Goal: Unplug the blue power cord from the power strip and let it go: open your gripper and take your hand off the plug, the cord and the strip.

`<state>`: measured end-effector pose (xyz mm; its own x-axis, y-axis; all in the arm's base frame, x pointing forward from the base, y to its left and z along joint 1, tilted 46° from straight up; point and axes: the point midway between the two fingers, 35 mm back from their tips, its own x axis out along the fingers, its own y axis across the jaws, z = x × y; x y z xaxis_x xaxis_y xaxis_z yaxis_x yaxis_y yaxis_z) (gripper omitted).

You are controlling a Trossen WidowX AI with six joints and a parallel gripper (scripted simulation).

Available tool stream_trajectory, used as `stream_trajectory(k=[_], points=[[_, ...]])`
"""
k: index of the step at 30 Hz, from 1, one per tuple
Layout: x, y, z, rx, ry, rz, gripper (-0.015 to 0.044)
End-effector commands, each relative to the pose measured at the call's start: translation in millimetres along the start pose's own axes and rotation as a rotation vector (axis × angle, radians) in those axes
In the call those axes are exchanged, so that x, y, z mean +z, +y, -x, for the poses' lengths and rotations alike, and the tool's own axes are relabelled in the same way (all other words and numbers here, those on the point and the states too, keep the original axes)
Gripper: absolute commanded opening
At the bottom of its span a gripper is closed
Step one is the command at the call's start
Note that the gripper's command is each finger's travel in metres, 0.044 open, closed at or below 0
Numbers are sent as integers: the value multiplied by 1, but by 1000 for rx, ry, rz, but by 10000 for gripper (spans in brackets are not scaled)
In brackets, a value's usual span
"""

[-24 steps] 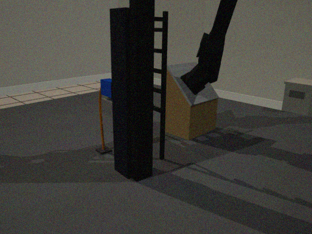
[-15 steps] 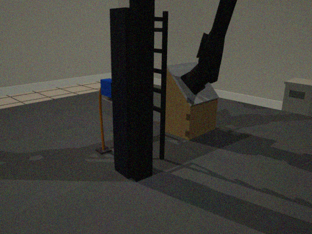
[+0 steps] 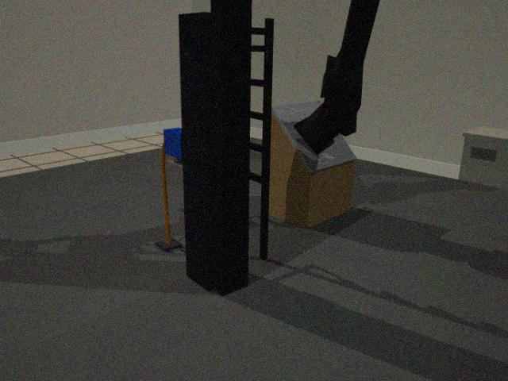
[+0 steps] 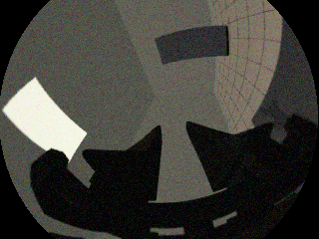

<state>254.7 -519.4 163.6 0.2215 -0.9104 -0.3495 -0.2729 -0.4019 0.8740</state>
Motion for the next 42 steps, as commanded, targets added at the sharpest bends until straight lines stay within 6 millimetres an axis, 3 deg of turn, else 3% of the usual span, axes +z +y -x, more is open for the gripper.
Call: stream_trajectory(k=[1,5,10,14,18,23,25,42], points=[[0,-66,5,-252,37,209,160],[4,-132,26,-528,118,414,160],[13,-201,72,-866,269,614,160],[21,-243,120,-1125,425,719,160],[27,-271,178,-1378,613,767,160],[29,-283,254,-1669,880,720,160],[27,-282,273,-1734,948,686,160],[20,-278,283,-1742,956,681,160]])
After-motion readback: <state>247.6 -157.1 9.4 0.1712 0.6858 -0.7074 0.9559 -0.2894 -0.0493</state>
